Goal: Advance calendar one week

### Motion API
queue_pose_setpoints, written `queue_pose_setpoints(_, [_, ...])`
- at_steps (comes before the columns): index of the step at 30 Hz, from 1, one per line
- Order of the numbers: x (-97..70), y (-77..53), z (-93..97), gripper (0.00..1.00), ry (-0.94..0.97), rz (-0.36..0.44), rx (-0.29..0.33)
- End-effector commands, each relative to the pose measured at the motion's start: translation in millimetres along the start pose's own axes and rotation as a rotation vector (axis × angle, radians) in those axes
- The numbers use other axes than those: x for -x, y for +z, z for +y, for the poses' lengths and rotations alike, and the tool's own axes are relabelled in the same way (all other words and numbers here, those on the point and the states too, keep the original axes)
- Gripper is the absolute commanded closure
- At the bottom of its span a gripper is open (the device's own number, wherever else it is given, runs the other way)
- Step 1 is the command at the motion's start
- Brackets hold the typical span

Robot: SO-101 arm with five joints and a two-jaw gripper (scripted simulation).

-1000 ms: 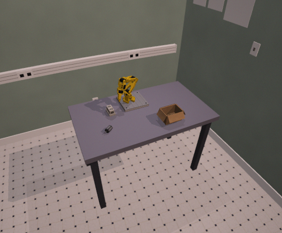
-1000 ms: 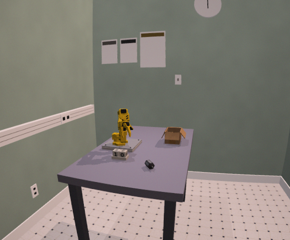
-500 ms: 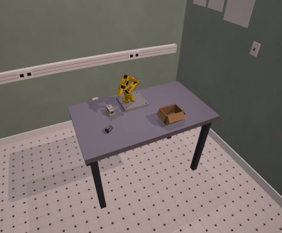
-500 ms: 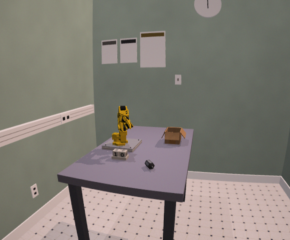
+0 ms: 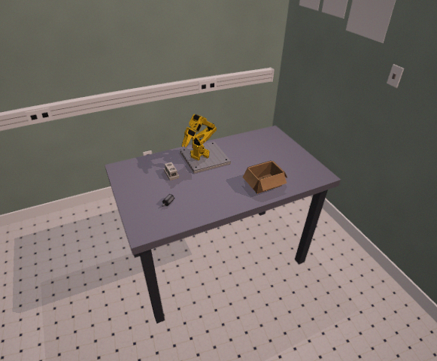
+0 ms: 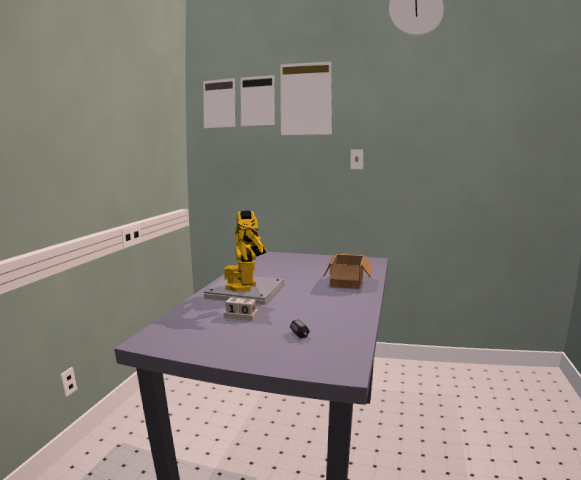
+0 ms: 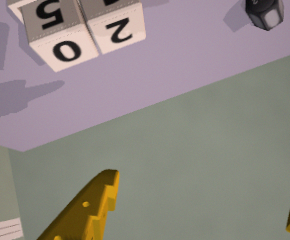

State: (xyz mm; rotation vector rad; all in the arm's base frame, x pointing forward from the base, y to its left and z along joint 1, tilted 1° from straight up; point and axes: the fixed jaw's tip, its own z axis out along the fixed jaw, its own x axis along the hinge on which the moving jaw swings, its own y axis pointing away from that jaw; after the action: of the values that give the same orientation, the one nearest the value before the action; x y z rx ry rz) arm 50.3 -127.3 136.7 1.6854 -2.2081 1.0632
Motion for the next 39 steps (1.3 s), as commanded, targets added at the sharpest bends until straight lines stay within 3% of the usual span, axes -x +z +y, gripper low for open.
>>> queue_pose_setpoints(1, [-2.6, -1.8, 0.0, 0.65, 0.031, 0.009, 0.003])
queue_pose_setpoints(11, [-11.2, 2.1, 0.1, 0.65, 0.253, -0.002, 0.056])
queue_pose_setpoints(26, [-40.1, 25.7, 6.0, 0.65, 0.972, 0.024, 0.231])
queue_pose_setpoints(39, [-50.4, 37.9, 11.3, 0.65, 1.229, 0.057, 0.294])
